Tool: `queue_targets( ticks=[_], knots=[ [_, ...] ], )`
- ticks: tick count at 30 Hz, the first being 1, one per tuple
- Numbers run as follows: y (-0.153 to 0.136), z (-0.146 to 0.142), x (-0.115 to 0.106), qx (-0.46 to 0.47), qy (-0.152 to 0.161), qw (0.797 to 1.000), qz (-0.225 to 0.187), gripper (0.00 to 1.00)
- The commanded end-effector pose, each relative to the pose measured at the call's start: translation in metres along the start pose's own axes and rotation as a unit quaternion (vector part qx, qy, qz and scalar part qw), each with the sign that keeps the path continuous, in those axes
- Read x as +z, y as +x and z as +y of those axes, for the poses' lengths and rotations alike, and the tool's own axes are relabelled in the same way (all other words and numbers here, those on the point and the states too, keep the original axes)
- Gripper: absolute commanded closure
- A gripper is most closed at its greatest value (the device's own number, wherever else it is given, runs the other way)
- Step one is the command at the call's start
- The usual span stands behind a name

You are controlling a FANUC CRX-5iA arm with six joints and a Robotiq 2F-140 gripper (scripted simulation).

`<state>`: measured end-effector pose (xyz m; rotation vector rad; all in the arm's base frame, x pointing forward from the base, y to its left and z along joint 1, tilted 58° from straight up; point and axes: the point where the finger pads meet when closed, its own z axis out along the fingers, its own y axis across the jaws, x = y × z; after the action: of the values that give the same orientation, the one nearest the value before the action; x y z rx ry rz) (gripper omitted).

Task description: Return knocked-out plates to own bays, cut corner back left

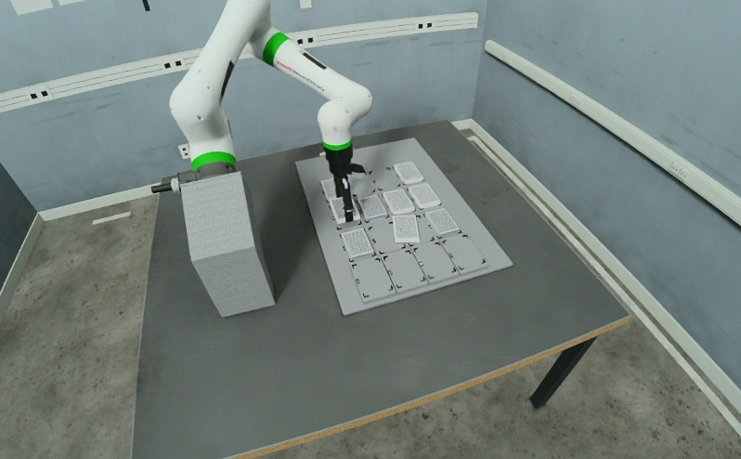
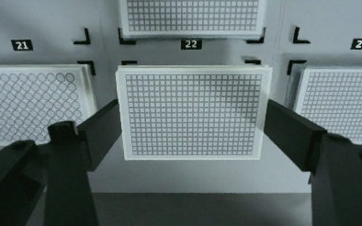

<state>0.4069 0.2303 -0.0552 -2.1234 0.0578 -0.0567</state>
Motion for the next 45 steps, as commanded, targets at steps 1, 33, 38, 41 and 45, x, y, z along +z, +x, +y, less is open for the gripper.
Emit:
queue_targets(
  ticks=[1,33,38,41,45],
  knots=[
    [0.0004,0.0002,0.0041,0.0,0.0,1.0,0.0,0.9],
    [-0.0001,0.0,0.0108,0.0,0.0,1.0,0.0,0.9],
    [-0.0001,-0.0001,0.0108,0.0,0.0,1.0,0.0,0.9],
    [-0.0001,-0.0001,0.0108,0.0,0.0,1.0,0.0,0.9],
    [-0.0002,-0.0001,0.0108,0.0,0.0,1.0,0.0,0.9]
  ],
)
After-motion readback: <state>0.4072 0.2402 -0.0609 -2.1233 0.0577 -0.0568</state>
